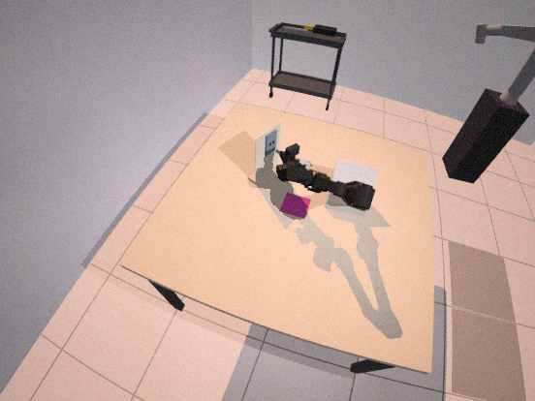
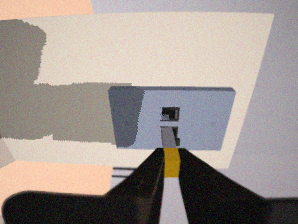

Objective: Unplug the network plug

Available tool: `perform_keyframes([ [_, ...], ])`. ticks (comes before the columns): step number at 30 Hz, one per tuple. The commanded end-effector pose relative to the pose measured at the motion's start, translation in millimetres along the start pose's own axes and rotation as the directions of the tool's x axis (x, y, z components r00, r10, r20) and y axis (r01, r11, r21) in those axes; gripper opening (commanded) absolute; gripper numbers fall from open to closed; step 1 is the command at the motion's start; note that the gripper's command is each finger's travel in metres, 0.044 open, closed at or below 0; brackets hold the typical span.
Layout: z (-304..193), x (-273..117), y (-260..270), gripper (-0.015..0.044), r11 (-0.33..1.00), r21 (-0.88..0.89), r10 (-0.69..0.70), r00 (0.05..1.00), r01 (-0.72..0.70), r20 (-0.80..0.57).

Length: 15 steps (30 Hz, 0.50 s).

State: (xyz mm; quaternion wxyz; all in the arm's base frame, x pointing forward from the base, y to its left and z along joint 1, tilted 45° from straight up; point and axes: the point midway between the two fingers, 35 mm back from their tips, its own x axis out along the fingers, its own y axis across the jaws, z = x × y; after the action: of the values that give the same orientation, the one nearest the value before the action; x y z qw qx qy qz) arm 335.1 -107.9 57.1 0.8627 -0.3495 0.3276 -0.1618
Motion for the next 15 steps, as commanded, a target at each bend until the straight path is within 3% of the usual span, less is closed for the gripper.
perform_keyframes([
  [1, -1.3, -2.6, -0.1, 0.0, 1.0, 0.004, -0.002, 1.0, 0.002, -0.003],
  [15, -2.0, -8.8, -0.1, 0.0, 1.0, 0.004, -0.002, 1.0, 0.002, -0.003],
])
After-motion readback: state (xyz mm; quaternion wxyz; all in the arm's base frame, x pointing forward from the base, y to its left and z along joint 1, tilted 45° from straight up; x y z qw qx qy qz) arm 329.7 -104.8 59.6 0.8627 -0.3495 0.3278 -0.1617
